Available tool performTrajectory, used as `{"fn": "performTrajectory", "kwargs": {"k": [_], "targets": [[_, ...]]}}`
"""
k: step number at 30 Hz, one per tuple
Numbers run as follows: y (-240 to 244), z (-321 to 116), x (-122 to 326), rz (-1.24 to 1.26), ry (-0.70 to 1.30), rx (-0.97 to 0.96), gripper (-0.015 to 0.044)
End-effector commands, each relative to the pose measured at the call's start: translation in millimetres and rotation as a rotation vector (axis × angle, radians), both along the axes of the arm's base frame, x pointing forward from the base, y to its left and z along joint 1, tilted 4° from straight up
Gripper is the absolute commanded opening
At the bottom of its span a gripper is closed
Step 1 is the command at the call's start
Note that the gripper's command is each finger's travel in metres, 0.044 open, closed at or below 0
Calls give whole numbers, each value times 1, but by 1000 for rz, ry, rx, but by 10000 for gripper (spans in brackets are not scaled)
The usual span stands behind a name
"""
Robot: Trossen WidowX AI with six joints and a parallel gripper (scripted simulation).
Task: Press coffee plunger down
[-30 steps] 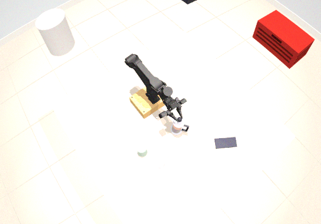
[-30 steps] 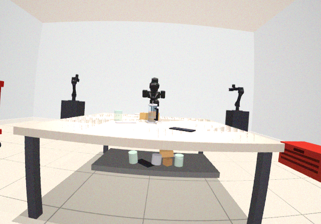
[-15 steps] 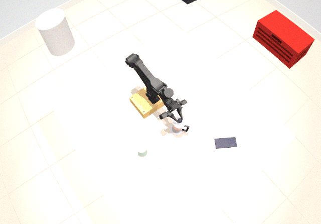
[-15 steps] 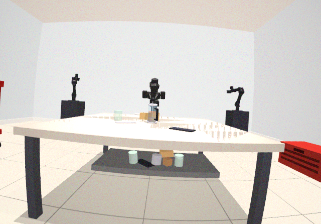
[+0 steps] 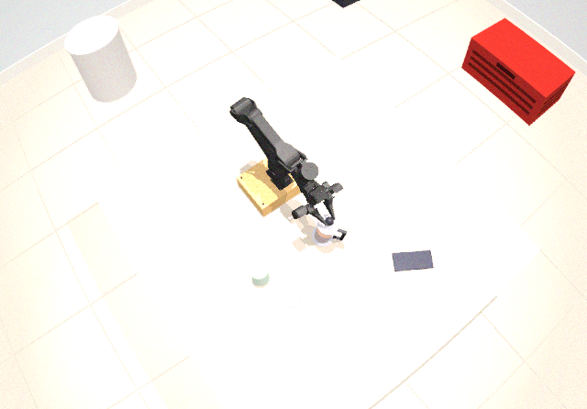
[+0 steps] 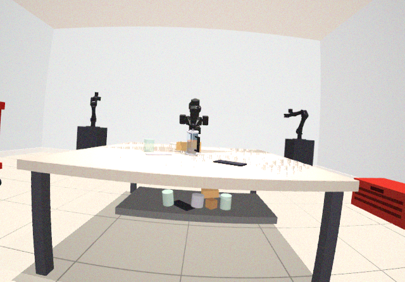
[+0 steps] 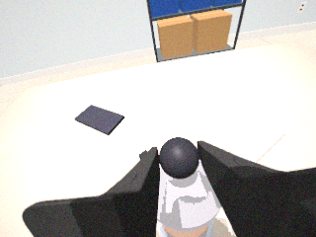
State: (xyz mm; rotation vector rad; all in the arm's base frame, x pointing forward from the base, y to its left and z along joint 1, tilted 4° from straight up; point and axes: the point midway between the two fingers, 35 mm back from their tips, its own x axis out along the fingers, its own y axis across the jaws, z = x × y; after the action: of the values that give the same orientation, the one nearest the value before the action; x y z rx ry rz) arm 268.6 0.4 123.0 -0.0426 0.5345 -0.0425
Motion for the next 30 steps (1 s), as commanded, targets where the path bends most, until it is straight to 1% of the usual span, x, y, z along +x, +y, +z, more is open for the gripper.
{"fn": "performTrajectory", "kwargs": {"k": [1, 22, 30], "targets": [[0, -5, 0, 3, 21, -7, 125], [0, -1, 2, 0, 4, -1, 125], [0, -1, 2, 0, 4, -1, 335]]}}
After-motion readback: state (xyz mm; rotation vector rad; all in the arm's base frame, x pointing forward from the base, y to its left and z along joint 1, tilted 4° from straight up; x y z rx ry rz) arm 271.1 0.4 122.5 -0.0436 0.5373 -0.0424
